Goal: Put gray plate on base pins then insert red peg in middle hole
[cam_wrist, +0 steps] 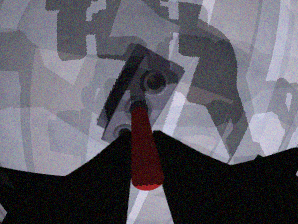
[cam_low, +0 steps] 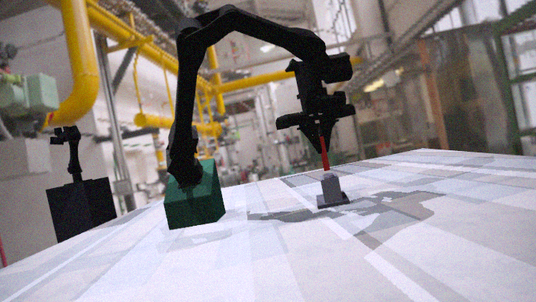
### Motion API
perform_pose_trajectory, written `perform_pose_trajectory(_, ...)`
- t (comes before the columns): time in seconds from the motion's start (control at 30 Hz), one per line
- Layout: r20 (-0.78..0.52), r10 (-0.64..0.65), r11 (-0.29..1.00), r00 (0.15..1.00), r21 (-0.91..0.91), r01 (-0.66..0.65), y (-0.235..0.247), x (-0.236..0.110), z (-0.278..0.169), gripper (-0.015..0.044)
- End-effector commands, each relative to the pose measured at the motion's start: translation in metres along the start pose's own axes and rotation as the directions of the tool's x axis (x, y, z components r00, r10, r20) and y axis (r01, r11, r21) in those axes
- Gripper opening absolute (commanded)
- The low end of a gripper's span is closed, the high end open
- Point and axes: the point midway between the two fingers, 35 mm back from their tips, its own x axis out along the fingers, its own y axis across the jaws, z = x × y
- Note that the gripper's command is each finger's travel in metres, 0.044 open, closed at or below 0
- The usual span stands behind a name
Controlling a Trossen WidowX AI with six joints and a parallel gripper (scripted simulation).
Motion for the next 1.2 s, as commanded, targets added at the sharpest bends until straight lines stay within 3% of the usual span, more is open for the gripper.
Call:
perform_pose_trajectory(0.0,0.001,0.000,1.000,1.000,-0.004,0.000,-0.001,0.000,0.002,0.0000)
perform_pose_trajectory(1.17,0.003,0.004,1.000,1.000,-0.003,-0.004,0.001,0.016,0.002,0.0000)
